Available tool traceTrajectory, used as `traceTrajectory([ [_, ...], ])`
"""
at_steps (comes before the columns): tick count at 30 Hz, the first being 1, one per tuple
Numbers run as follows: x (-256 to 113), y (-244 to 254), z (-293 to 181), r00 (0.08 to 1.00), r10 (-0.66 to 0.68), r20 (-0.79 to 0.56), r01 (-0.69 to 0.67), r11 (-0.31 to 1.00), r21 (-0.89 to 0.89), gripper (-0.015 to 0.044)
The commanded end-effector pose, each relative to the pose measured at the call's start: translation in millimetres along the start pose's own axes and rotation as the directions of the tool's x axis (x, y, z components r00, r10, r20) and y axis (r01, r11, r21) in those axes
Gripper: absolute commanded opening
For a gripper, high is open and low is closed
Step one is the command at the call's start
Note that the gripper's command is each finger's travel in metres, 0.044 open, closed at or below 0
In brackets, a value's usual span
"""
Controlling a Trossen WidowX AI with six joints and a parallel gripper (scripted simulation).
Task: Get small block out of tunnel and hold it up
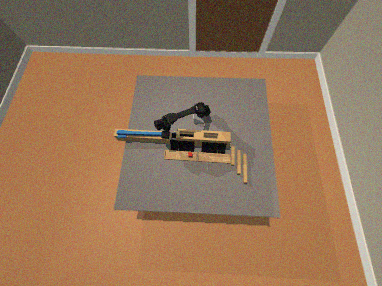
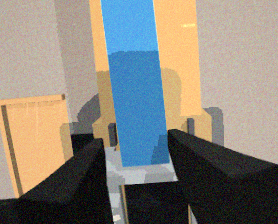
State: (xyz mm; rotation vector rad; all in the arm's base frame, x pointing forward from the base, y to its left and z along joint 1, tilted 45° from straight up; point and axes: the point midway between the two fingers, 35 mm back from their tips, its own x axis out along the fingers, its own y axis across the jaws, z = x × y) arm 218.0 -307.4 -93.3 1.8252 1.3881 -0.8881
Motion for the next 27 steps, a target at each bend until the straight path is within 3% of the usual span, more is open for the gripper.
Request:
traceTrajectory([
  [1,-4.2,0.8,0.9,1.000,0.001,0.001,-0.001,1.000,0.000,0.0236],
  [9,-35.5,5.9,6.8,1.000,0.007,0.005,-0.007,1.000,0.001,0.0440],
  [19,1.3,0.5,-1.7,1.000,0.009,0.005,-0.009,1.000,0.001,0.0440],
  [27,-1.4,-0.1,-1.3,1.000,-0.001,0.000,0.001,1.000,-0.001,0.0230],
])
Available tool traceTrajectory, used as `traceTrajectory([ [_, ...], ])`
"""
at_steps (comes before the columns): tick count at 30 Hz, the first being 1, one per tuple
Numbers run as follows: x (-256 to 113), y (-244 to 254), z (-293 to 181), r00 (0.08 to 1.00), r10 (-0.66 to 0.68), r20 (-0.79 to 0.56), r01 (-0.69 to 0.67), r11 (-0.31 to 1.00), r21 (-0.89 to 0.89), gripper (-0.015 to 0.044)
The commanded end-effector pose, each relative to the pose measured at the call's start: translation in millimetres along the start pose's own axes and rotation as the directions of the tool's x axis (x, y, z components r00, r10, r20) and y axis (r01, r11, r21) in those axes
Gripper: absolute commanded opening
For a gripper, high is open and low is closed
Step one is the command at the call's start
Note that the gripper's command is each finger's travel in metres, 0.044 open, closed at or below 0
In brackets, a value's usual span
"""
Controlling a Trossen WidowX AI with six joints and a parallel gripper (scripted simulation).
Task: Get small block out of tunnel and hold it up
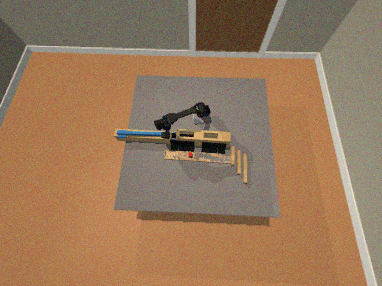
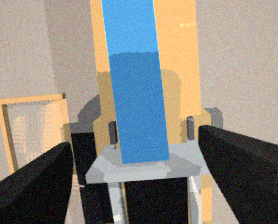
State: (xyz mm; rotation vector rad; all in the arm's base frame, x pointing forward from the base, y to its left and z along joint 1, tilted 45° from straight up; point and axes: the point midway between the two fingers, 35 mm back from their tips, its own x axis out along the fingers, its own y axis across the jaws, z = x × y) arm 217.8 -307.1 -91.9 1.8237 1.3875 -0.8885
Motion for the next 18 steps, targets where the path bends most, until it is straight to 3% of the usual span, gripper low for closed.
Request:
traceTrajectory([
  [1,-0.3,0.0,-0.3,1.000,-0.001,-0.001,0.001,1.000,0.000,0.0204],
  [9,-0.3,0.0,-0.3,1.000,-0.001,-0.001,0.001,1.000,0.000,0.0000],
  [18,0.4,0.0,1.0,1.000,0.000,-0.001,0.000,1.000,0.000,0.0000],
])
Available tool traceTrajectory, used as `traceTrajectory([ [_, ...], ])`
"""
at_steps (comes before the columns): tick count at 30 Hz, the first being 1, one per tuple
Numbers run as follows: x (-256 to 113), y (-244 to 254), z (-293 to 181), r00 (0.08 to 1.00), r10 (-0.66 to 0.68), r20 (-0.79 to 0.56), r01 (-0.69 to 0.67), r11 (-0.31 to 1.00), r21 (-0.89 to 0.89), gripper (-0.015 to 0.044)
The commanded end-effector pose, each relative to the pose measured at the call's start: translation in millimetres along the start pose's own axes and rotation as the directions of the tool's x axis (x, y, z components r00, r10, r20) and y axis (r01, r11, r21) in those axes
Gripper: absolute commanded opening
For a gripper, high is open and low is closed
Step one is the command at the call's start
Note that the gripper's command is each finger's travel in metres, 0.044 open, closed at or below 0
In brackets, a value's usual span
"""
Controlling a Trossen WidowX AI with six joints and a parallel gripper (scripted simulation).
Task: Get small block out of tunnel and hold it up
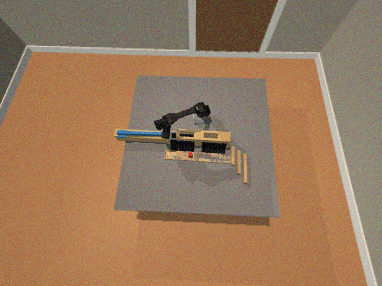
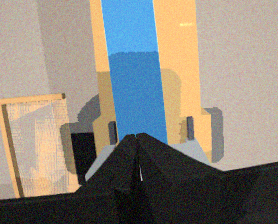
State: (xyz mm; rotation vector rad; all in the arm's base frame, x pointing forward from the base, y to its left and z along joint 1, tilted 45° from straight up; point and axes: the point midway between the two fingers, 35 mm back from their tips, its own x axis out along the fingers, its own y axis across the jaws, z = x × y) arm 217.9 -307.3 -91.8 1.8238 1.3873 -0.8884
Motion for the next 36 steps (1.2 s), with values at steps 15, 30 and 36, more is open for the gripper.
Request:
traceTrajectory([
  [15,-22.3,4.4,5.3,1.000,0.005,0.003,-0.005,1.000,0.001,0.0368],
  [30,-3.0,86.0,-81.6,0.999,-0.033,-0.031,0.005,0.758,-0.652,0.0440],
  [36,23.2,108.9,-125.0,0.995,-0.076,-0.062,-0.010,0.553,-0.833,0.0440],
])
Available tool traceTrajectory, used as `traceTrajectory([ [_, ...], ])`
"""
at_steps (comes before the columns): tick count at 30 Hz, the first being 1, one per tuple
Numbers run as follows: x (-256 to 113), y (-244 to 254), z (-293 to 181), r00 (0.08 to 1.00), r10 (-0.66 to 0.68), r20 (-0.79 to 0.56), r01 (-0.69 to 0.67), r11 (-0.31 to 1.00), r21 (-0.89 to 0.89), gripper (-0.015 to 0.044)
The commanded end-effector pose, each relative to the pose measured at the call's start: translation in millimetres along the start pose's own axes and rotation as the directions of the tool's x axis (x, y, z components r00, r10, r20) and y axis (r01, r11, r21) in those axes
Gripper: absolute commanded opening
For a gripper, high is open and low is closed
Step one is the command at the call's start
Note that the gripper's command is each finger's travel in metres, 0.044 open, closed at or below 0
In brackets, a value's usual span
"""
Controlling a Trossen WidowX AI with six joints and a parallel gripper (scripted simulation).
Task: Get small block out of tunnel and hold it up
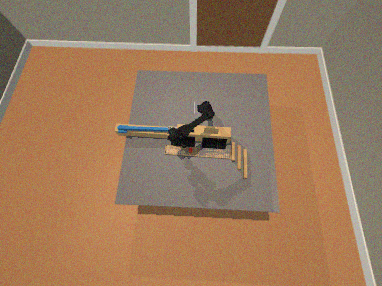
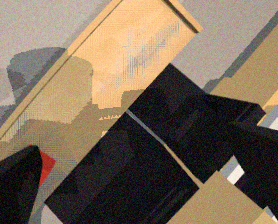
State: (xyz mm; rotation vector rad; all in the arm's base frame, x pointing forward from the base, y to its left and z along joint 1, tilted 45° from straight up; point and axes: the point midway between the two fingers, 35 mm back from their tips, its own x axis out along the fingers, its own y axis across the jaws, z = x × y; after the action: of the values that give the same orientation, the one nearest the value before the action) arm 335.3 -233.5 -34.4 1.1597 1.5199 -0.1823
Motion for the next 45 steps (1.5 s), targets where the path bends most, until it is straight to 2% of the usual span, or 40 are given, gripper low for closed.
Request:
traceTrajectory([
  [1,13.2,25.2,-12.2,0.999,0.019,-0.047,-0.028,0.982,-0.187,0.0440],
  [5,28.3,58.2,-29.6,0.993,0.039,-0.108,-0.080,0.911,-0.405,0.0440],
  [9,46.5,96.5,-55.3,0.981,0.056,-0.188,-0.165,0.754,-0.635,0.0440],
  [18,50.1,98.5,-56.8,0.980,0.057,-0.191,-0.169,0.745,-0.645,0.0440],
  [45,92.8,101.9,-63.7,0.980,0.058,-0.191,-0.170,0.745,-0.645,0.0440],
])
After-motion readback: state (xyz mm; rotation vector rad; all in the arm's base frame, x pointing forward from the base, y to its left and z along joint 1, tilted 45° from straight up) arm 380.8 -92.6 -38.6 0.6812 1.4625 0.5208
